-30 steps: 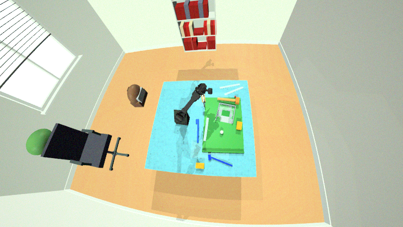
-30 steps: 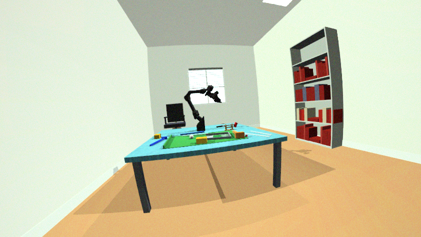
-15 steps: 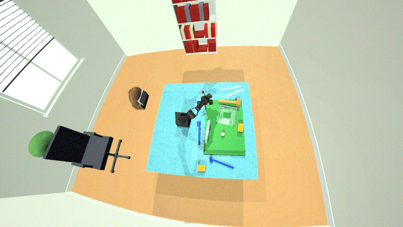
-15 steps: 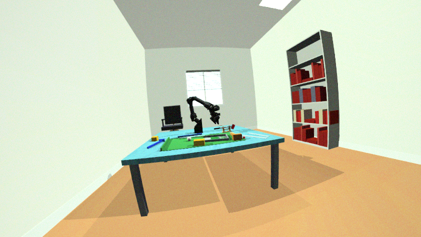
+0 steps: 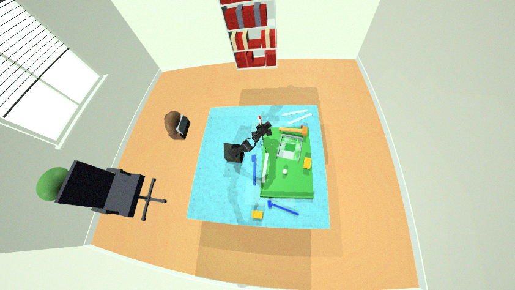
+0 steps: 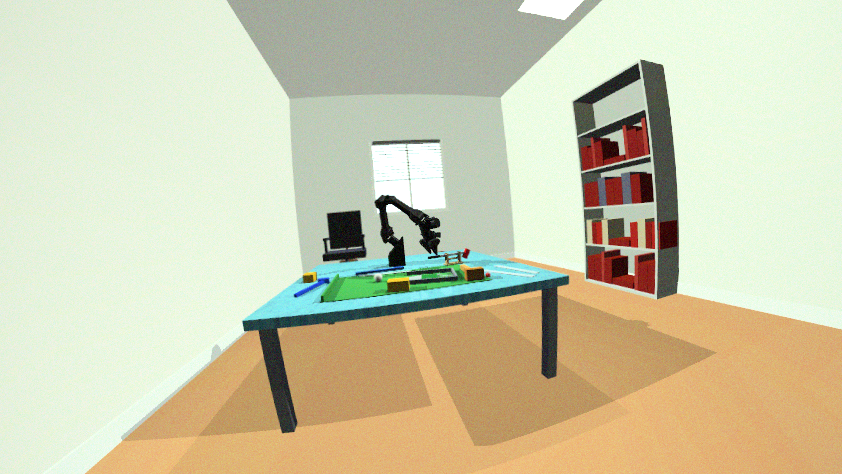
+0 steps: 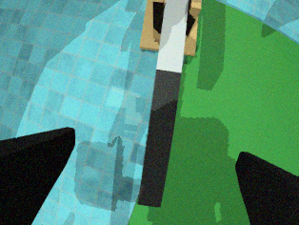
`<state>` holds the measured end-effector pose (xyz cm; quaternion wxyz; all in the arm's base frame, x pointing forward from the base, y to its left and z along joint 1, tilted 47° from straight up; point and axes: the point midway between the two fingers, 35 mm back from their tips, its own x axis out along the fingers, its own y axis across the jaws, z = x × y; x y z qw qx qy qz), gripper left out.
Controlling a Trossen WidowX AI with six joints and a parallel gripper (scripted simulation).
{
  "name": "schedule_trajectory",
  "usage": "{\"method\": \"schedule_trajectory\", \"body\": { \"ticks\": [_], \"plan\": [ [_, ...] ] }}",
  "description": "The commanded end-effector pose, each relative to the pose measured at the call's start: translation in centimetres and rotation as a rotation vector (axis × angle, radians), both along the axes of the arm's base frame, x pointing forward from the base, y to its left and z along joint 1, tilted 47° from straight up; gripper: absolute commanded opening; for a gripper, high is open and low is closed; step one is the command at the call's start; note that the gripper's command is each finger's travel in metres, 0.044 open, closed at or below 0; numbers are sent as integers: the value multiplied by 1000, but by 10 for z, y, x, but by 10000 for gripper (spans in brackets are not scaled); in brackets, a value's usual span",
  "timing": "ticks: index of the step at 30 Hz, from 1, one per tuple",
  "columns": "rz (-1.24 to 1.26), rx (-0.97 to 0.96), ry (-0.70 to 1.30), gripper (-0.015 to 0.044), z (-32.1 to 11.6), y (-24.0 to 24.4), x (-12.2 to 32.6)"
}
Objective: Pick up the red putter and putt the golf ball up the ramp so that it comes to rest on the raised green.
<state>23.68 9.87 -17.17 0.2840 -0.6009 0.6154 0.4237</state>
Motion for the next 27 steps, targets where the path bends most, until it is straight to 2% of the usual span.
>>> {"method": "schedule_trajectory", "body": {
  "ticks": [1, 27],
  "plan": [
    [8, -5, 3, 440, -7, -6, -1],
    [8, -8, 3, 440, -36, -36, -4]
  ]
}}
